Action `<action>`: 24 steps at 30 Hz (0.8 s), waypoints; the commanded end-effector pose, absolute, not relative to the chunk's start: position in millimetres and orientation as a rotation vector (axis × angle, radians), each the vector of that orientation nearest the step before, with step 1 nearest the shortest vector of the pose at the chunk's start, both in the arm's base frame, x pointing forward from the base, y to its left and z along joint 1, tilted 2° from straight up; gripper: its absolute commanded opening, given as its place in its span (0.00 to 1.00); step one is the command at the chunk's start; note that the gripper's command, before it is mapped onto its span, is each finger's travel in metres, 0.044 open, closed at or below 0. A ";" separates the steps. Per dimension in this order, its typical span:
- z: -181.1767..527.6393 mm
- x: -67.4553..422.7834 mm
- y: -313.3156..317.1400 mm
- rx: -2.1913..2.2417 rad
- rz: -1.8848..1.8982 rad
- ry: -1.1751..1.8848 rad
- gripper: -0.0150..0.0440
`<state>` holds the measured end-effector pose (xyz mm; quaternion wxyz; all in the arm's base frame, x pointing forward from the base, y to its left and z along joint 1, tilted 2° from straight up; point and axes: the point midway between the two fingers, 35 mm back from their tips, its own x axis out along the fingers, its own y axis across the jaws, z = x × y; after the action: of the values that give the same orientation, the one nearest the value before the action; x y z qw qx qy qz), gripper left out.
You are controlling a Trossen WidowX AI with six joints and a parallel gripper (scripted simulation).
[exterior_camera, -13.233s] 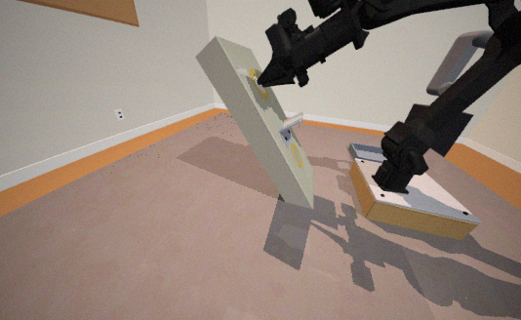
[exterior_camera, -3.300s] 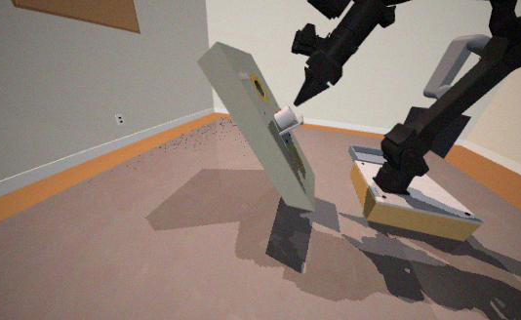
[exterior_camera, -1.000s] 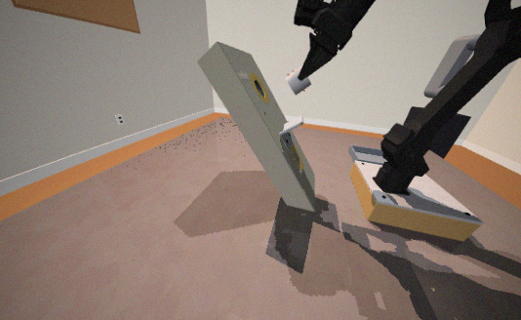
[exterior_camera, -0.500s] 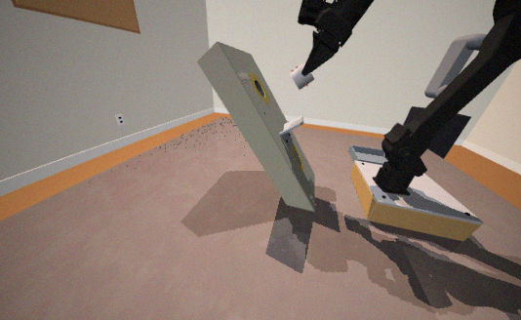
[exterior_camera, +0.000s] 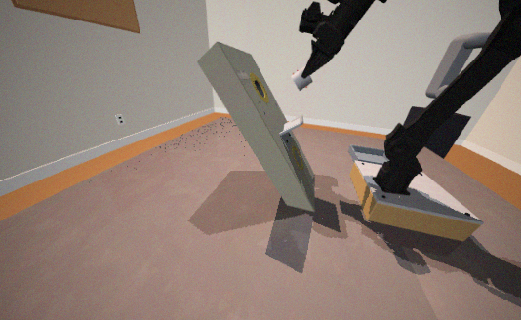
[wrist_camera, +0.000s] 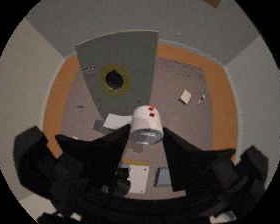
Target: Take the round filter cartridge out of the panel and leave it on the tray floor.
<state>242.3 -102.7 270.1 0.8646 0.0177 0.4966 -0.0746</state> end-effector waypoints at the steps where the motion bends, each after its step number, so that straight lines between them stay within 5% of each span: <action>1: 269.8 241.5 -103.7 0.043 -0.168 1.040 0.25; 24: 256.2 172.0 -196.8 0.351 -0.701 0.985 0.25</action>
<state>182.4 -188.4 258.0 0.8180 0.1506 0.4678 -0.2989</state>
